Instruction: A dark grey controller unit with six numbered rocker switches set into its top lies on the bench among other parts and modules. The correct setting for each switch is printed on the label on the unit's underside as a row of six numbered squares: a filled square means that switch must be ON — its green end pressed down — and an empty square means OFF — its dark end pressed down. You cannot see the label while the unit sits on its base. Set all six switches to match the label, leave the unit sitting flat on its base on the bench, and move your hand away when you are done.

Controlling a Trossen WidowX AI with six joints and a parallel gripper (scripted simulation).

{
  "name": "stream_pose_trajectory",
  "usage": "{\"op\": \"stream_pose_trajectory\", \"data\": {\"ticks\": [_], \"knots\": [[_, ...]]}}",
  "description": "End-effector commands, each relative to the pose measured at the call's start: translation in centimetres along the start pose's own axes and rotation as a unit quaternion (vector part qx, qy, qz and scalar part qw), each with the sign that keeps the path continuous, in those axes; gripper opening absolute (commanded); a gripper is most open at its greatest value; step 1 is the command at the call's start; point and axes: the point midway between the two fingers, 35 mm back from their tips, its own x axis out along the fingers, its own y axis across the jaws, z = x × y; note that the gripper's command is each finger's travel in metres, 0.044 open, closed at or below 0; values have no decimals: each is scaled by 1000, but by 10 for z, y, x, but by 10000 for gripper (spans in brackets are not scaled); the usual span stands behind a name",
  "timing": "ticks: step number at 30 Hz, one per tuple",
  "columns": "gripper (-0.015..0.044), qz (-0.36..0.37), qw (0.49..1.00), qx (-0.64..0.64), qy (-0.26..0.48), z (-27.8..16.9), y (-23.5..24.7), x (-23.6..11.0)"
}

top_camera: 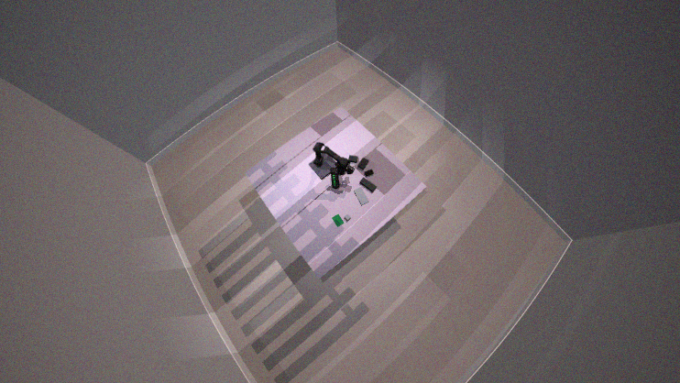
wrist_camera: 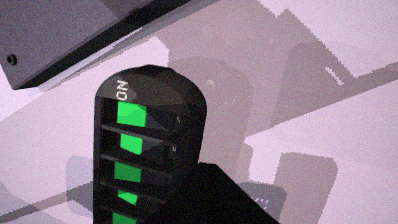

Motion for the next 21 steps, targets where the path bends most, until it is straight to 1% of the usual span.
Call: {"op": "stream_pose_trajectory", "data": {"ticks": [1, 8, 14, 21], "knots": [[0, -44, 999, 5, 0, -18, 18, -5], [0, -109, 994, 4, 22, -45, 48, -13], [0, -111, 994, 4, 23, -46, 49, -13], [0, -111, 994, 4, 19, -47, 45, -2]]}}
